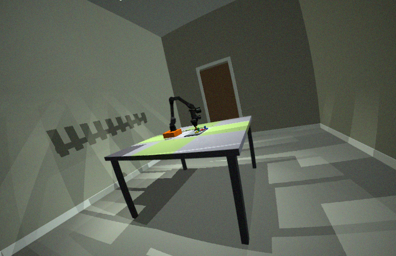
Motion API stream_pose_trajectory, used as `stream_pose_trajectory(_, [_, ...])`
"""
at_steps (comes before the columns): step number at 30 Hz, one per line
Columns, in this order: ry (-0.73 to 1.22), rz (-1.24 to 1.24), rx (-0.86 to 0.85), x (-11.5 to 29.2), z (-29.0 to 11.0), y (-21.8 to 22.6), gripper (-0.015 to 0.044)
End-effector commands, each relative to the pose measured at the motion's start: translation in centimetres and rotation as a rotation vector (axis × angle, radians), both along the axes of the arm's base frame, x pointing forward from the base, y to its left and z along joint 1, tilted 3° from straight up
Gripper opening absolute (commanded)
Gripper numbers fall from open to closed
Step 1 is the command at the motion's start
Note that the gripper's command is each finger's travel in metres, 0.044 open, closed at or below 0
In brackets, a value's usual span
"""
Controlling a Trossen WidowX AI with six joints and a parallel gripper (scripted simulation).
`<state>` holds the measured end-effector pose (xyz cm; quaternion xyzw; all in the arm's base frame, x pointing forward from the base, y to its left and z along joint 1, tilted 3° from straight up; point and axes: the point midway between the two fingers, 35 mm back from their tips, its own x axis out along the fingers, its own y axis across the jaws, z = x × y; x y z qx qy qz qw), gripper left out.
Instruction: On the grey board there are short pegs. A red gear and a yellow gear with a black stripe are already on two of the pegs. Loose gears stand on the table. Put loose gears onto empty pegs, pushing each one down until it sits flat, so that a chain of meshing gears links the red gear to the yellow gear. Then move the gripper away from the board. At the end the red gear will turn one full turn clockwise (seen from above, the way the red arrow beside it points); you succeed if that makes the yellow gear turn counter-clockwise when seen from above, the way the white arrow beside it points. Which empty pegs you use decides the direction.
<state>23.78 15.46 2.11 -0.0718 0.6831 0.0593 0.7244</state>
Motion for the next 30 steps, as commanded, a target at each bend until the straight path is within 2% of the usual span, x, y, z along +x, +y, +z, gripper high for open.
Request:
stream_pose_trajectory(1, [0.009, -0.005, -0.009, -0.25, -0.97, -0.24, 0.044])
stream_pose_trajectory(11, [0.009, -0.005, -0.009, -0.25, -1.07, -0.25, 0.044])
stream_pose_trajectory(25, [0.009, -0.005, -0.009, -0.25, -1.07, -0.25, 0.0072])
stream_pose_trajectory(30, [0.009, -0.005, -0.009, -0.25, -1.07, -0.25, 0.0039])
